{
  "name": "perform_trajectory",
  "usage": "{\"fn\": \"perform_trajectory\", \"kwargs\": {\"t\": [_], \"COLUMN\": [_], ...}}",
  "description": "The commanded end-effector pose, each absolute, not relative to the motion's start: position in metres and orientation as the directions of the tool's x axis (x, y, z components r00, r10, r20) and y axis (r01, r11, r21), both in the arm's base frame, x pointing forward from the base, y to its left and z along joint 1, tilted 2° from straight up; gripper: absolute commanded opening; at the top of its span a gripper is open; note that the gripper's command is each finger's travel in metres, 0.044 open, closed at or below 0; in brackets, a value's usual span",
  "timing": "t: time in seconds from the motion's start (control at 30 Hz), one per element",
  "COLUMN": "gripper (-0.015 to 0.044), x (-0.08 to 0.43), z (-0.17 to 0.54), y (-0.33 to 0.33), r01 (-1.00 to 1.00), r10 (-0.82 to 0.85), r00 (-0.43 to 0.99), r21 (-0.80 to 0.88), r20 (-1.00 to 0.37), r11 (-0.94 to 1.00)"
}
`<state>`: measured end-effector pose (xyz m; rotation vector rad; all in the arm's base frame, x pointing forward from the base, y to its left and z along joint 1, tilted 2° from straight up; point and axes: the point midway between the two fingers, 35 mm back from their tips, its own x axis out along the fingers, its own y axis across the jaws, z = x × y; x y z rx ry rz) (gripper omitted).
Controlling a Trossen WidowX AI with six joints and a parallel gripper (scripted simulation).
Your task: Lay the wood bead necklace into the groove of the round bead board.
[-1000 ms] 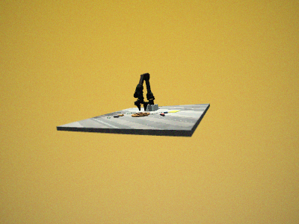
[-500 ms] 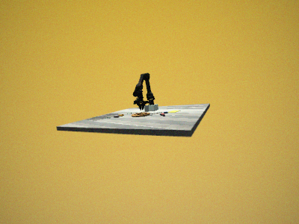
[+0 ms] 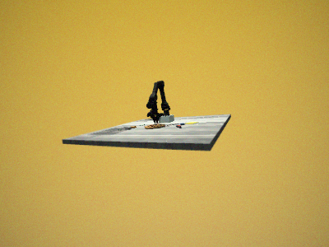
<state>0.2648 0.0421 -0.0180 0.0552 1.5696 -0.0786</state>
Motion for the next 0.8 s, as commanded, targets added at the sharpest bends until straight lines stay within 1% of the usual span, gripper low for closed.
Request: {"fn": "perform_trajectory", "kwargs": {"t": [0.0, 0.3, 0.43, 0.47, 0.77], "gripper": [0.0120, 0.0120, 0.0015, 0.0000, 0.0000], "x": [0.2610, 0.2604, 0.2624, 0.2624, 0.2624], "z": [-0.0269, -0.0310, -0.0289, -0.0289, -0.0289], "y": [0.0409, 0.0406, 0.0415, 0.0415, 0.0415], "r01": [0.079, 0.078, 0.083, 0.083, 0.083], "r10": [-0.019, -0.019, -0.016, -0.016, -0.016], "r00": [-0.011, -0.012, -0.007, -0.007, -0.007], "r21": [-0.020, -0.020, -0.016, -0.016, -0.016], "r20": [-1.000, -1.000, -1.000, -1.000, -1.000], "r11": [0.997, 0.997, 0.996, 0.996, 0.996]}}
